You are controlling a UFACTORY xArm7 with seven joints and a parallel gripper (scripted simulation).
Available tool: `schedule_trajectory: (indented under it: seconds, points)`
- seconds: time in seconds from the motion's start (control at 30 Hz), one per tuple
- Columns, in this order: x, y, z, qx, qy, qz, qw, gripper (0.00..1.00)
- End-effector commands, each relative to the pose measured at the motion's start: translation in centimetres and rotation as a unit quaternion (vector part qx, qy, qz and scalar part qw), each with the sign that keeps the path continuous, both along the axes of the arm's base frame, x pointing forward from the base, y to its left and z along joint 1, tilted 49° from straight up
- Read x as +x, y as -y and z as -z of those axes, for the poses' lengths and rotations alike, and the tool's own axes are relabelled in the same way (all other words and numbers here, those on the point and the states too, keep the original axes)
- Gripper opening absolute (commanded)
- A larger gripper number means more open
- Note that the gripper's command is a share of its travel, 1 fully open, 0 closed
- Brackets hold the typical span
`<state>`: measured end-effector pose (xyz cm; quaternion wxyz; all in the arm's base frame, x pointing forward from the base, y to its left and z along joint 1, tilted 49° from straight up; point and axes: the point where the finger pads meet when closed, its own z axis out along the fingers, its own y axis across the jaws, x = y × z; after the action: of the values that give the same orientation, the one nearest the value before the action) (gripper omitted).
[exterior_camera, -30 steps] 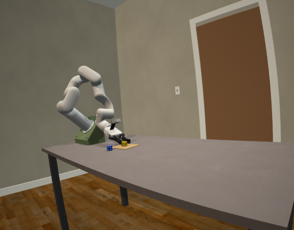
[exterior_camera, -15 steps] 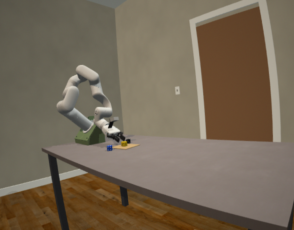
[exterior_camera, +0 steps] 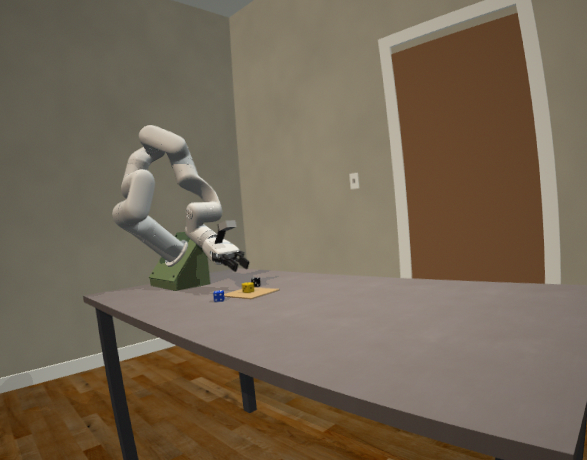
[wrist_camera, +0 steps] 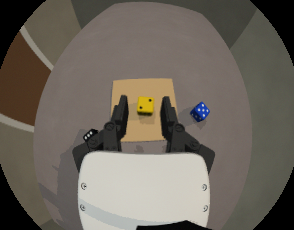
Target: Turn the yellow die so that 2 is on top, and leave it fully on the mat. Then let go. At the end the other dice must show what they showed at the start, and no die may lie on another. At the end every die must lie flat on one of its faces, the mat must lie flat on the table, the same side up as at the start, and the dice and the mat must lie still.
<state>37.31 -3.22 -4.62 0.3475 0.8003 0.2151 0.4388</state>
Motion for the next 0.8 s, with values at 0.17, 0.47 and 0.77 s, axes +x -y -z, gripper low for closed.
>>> schedule_trajectory:
  seconds: [0.17, 0.47, 0.77]
  points:
    - [0.1, -1.1, -1.1, -0.002, 0.001, 0.001, 1.0, 0.47]
    - [0.4, -1.2, -1.2, -0.002, -0.031, 0.032, 0.999, 0.47]
    - [1.6, -1.3, -1.5, -0.006, -0.109, 0.121, 0.987, 0.47]
